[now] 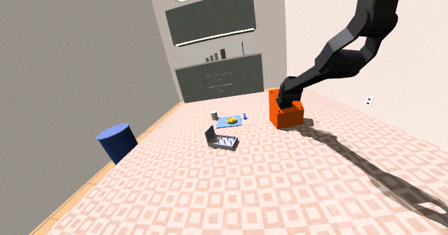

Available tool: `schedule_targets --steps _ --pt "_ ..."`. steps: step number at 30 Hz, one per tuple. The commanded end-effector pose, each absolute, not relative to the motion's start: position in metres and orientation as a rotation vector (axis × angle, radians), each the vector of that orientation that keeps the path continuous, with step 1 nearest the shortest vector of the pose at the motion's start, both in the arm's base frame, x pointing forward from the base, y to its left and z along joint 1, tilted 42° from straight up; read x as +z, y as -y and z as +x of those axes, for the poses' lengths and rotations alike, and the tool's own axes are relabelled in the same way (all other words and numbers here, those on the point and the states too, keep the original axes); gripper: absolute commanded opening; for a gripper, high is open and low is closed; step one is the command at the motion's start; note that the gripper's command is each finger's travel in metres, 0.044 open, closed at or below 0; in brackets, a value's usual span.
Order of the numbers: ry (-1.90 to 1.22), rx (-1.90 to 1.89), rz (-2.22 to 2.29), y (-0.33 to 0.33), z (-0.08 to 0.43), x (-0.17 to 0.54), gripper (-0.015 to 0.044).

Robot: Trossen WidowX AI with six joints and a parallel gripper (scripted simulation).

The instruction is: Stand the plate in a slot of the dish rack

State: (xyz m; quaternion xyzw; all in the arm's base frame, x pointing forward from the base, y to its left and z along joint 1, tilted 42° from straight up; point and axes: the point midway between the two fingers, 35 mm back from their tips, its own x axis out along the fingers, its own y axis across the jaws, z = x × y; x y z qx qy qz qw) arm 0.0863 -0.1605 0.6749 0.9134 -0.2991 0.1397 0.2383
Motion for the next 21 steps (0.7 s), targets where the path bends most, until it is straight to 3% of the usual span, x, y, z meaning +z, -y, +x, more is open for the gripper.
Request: schedule_targets --steps 1,21 --pt "0.829 0.44 2.601 0.18 0.083 0.668 0.04" --pt "0.841 0.668 3.032 0.258 0.089 0.636 0.04"
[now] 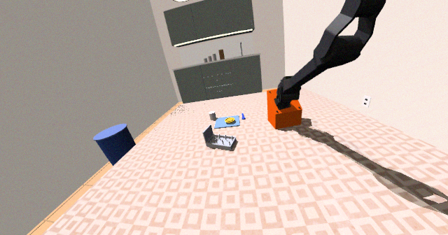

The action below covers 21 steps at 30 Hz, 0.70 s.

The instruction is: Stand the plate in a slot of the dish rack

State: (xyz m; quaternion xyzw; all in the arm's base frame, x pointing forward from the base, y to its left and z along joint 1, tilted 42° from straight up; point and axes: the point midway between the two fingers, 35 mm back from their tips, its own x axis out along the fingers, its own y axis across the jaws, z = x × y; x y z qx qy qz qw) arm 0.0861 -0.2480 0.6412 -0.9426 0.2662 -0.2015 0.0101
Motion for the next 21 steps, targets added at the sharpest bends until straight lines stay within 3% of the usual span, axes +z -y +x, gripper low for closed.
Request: schedule_targets --steps 1,21 --pt "-0.793 -0.639 -2.879 0.26 0.09 0.635 0.04" --pt "-0.577 -0.574 -2.439 0.33 0.125 0.572 0.04"
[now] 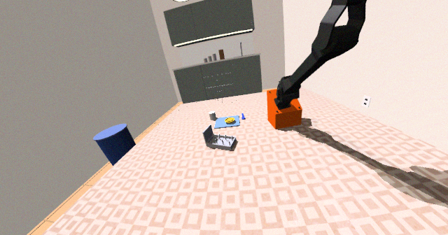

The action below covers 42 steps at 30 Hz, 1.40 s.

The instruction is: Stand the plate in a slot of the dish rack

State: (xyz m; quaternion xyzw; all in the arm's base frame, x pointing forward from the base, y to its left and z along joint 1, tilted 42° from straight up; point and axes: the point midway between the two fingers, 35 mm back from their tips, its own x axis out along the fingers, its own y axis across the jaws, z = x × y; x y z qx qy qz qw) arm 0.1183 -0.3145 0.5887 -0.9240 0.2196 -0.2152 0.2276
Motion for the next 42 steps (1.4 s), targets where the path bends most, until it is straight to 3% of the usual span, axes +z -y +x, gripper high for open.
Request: schedule_targets --steps 1,20,42 --pt "-0.572 -0.566 -2.406 0.334 0.127 0.568 0.04" --pt "-0.514 -0.422 -1.815 0.399 0.169 0.47 0.04" --pt "-0.523 -0.178 -1.172 0.414 0.242 0.331 0.04"
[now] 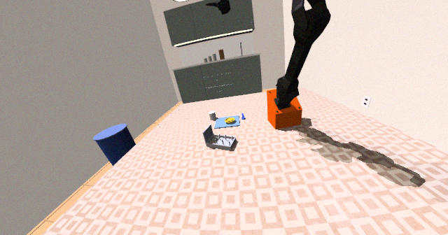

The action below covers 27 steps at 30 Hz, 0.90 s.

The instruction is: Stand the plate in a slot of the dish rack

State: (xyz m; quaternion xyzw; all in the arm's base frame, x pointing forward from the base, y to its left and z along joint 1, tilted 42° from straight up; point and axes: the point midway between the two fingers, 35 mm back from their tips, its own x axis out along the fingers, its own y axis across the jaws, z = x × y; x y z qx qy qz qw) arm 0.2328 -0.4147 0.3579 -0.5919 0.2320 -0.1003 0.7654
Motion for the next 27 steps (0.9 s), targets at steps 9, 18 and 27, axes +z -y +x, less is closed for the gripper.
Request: schedule_targets --steps 9,18,27 --pt "-0.581 -0.078 -0.886 0.406 0.265 0.268 0.04" --pt "-0.664 0.022 -0.599 0.386 0.283 0.205 0.04" --pt "-0.773 0.119 -0.316 0.355 0.295 0.147 0.04"
